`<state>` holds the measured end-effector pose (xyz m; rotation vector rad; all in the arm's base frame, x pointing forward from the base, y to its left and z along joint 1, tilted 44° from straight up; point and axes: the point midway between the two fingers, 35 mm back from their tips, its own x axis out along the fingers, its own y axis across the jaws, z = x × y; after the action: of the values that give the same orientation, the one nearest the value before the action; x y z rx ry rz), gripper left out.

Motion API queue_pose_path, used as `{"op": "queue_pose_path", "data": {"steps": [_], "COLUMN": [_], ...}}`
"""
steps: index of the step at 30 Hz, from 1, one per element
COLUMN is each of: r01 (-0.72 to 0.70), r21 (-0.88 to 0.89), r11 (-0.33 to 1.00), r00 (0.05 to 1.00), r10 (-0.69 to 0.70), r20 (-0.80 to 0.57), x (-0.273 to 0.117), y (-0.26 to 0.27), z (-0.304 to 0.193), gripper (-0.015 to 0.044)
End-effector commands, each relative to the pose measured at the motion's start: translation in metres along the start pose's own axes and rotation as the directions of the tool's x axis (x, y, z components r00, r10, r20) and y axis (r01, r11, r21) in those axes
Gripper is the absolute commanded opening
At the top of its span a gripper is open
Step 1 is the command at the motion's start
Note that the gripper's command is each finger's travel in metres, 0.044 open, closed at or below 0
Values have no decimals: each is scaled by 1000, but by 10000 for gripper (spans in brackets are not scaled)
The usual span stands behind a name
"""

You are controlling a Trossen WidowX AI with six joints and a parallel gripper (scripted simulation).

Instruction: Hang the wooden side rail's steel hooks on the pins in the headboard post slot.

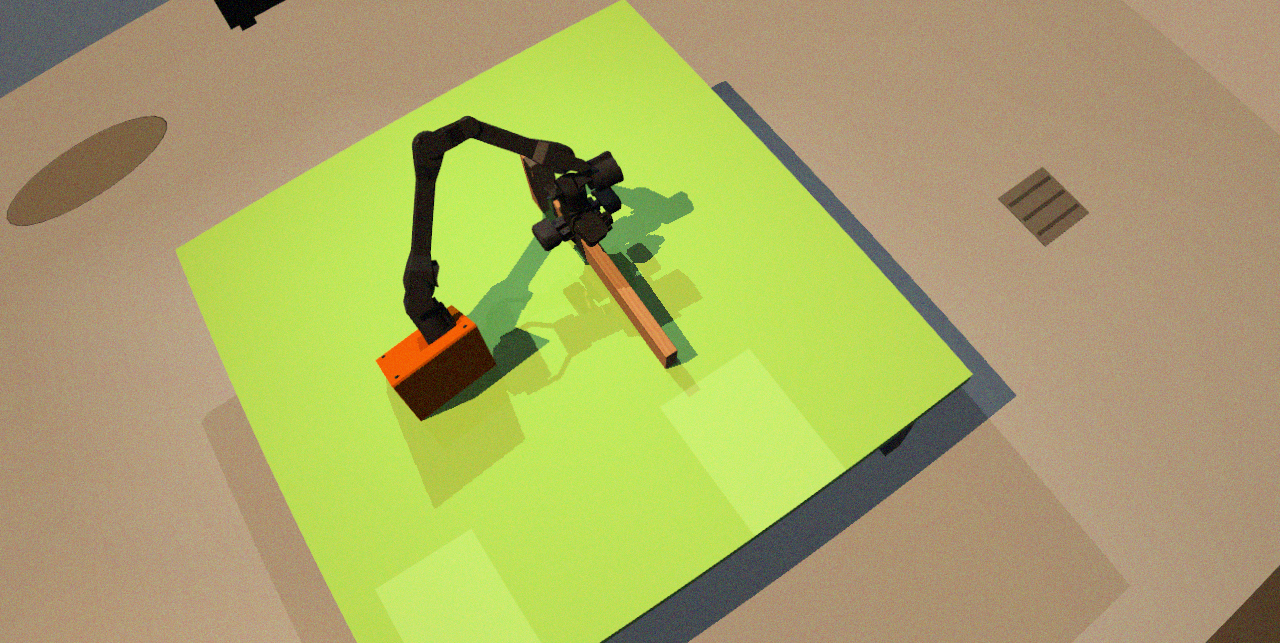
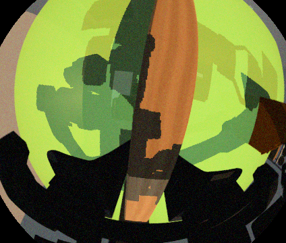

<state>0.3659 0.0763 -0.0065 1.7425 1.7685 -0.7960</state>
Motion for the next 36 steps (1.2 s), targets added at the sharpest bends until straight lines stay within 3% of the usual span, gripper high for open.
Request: {"op": "queue_pose_path", "data": {"steps": [1, 36], "r01": [-9, -9], "r21": [3, 3], "r11": [1000, 1000], "r00": [1000, 1000], "r10": [9, 9], "r20": [1, 0], "x": [-3, -3], "y": [1, 2], "z": [0, -4], "gripper": [0, 0]}}
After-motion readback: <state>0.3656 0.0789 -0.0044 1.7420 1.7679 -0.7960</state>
